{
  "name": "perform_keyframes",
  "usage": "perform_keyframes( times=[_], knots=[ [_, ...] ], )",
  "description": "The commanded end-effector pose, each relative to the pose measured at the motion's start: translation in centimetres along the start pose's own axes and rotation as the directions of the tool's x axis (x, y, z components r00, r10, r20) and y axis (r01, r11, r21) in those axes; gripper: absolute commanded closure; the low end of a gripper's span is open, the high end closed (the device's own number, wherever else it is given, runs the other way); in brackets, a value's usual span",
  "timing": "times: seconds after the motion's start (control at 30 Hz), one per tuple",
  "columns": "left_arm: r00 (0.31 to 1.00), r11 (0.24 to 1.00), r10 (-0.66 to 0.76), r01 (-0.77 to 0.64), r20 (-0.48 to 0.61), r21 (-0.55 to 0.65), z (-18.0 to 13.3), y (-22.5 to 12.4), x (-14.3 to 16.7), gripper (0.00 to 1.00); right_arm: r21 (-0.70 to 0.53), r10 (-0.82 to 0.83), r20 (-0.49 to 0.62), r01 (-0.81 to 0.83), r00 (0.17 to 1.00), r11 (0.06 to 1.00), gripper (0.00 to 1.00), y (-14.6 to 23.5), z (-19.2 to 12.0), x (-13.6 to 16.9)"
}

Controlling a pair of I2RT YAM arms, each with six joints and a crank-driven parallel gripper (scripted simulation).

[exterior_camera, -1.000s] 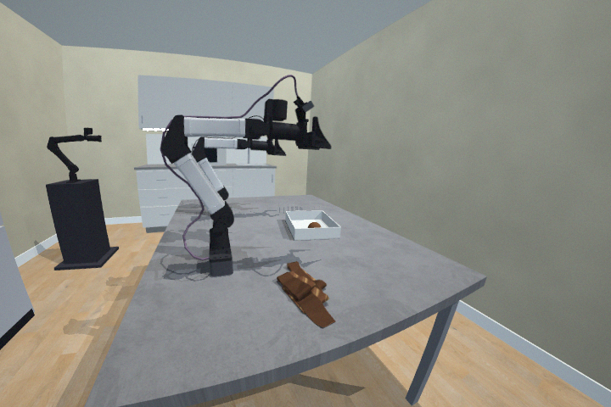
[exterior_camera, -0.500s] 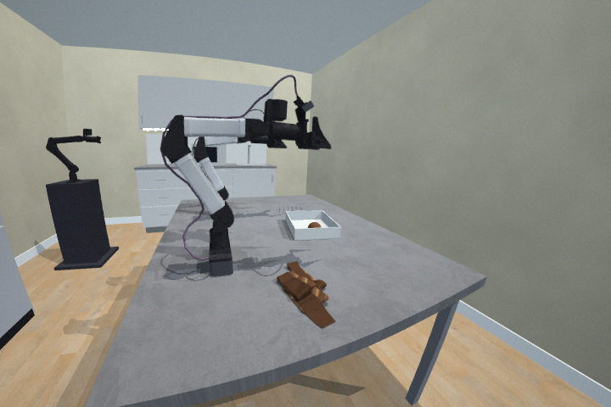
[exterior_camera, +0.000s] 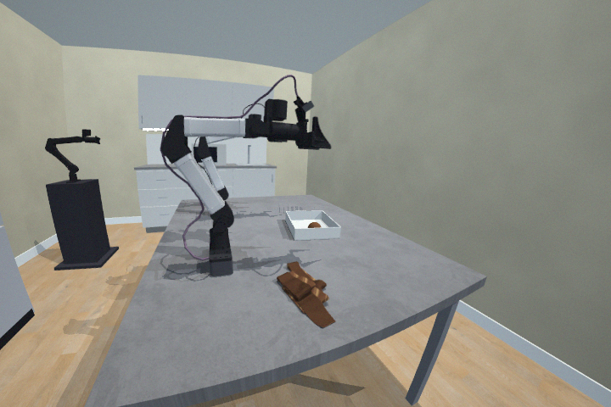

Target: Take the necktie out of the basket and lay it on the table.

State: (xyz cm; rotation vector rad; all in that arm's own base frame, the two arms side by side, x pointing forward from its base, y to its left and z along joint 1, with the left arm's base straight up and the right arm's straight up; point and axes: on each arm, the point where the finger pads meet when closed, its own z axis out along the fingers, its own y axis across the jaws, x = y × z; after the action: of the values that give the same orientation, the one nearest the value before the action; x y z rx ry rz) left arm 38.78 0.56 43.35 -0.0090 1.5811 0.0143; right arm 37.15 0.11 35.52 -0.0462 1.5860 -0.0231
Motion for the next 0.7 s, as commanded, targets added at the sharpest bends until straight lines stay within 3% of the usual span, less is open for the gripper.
perform_keyframes(
  times=[0.0, 0.67],
  knots=[
    [1.000, 1.000, 0.000, 0.000, -0.017, 0.000, -0.3, 0.0, -0.8, 0.00, -0.001, 0.006, 0.042, -0.006, 0.999, 1.000, 0.00, 0.2, -0.3, -1.3],
    [1.000, 1.000, 0.000, 0.000, -0.021, 0.000, -0.2, 0.0, -1.3, 0.00, -0.001, 0.006, 0.042, -0.006, 0.999, 1.000, 0.00, 0.2, -0.4, -2.8]
  ],
)
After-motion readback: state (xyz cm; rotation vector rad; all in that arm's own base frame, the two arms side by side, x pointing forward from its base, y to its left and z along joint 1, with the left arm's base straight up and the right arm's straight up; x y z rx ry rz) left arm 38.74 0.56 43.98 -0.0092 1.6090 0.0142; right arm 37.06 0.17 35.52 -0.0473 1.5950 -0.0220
